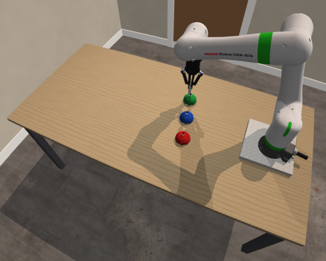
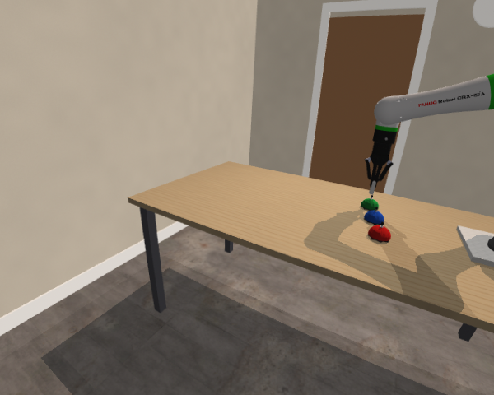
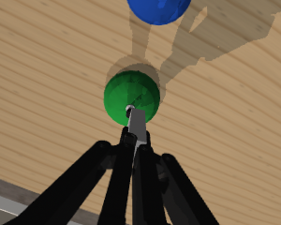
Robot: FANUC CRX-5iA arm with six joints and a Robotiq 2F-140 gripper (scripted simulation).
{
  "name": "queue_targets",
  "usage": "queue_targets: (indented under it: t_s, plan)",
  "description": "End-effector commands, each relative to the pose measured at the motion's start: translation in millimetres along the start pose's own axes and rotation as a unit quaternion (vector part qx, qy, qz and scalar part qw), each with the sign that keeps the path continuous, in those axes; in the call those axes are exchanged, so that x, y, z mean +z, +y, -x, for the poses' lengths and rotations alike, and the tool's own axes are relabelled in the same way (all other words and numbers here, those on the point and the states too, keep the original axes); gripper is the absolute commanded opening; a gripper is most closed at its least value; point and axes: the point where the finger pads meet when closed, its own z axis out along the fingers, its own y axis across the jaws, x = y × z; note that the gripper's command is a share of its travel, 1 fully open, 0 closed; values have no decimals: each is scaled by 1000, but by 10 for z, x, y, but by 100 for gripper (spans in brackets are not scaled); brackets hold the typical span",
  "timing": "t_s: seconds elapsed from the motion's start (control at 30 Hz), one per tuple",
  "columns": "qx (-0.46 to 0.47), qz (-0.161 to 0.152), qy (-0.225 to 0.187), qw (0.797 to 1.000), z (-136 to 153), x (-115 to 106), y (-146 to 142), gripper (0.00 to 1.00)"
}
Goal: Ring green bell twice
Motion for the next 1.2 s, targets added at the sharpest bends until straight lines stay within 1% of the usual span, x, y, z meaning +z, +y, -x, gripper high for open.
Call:
queue_targets:
  t_s: [0.0, 0.87, 1.17]
  plan:
    - [0, 0, 0, 1000, 1, -2, 2, 0]
    - [0, 0, 0, 1000, 1, 0, 2, 0]
    - [0, 0, 0, 1000, 1, 86, 2, 0]
